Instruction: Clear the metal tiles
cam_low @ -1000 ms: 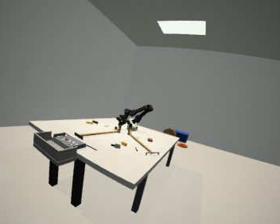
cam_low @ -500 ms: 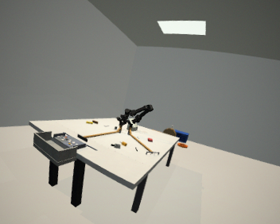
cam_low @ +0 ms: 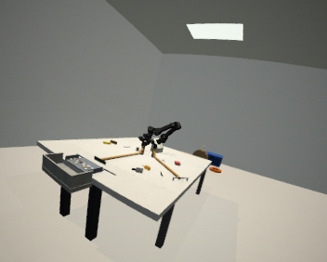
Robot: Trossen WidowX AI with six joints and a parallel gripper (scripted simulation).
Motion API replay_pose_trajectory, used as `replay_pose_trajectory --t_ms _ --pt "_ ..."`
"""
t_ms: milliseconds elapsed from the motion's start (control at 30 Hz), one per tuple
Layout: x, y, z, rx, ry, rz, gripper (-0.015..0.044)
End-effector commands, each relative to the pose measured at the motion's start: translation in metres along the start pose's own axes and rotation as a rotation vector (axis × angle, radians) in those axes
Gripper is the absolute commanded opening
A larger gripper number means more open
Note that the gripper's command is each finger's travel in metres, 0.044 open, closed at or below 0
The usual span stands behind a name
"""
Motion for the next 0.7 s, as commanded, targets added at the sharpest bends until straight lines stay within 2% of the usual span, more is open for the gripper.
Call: replay_pose_trajectory --t_ms 0,667 --pt "-0.007 0.003 -0.005 -0.005 -0.006 0.007 0.0" --pt "-0.025 0.006 -0.029 -0.008 -0.004 0.008 0.0"
Point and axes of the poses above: the point midway between the two fingers, 35 mm back from their tips, its own x axis out along the fingers, its own y axis across the jaws, z = x × y, the point moved 5 cm from there along -x, back along the fingers, and after that the axes turned 11 degrees about -x, right-handed, at the moved point
